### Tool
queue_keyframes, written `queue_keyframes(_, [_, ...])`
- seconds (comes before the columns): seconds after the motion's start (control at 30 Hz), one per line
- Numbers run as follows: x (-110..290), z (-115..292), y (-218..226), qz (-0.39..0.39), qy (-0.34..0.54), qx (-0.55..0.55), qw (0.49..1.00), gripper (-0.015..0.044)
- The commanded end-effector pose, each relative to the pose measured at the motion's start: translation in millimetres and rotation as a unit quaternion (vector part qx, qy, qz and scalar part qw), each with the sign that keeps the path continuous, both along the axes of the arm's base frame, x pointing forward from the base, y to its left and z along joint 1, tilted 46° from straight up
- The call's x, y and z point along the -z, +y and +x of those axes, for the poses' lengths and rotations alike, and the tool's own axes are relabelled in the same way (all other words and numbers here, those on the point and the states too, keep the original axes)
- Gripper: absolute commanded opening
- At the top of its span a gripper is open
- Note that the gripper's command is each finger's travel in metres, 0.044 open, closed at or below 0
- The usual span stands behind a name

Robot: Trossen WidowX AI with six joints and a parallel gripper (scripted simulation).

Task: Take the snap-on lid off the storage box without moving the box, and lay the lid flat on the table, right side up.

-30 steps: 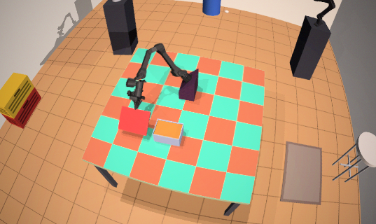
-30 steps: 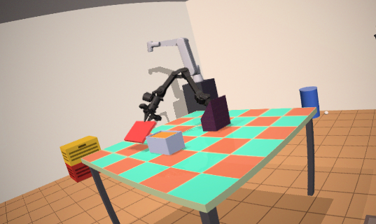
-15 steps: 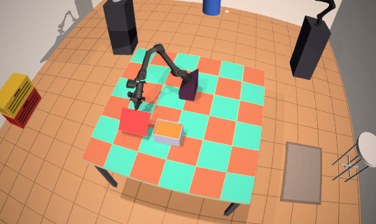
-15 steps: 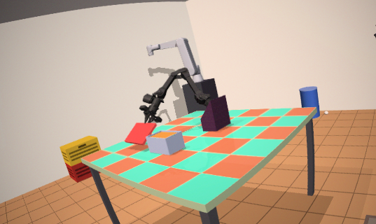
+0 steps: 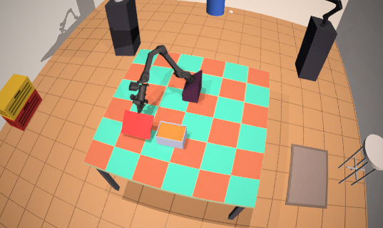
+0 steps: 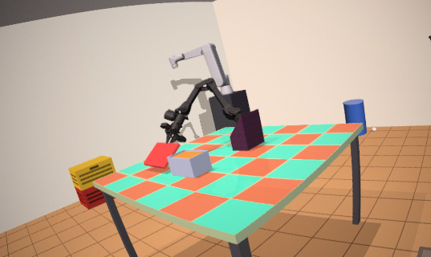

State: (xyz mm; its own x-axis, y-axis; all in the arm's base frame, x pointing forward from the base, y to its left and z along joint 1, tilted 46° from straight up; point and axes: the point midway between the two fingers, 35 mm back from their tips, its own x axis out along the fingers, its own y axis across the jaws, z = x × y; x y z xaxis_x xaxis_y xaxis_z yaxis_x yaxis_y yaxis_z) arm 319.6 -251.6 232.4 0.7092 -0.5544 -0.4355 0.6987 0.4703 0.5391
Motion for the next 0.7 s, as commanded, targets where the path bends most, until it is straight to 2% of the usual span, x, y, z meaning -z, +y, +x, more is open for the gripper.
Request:
queue_keyframes(0.0, [1.1, 1.2, -1.2, -0.002, -0.002, -0.006, 1.0, 0.0])
queue_keyframes(0.67, [12.2, 0.1, -12.6, -0.002, -0.002, -0.006, 1.0, 0.0])
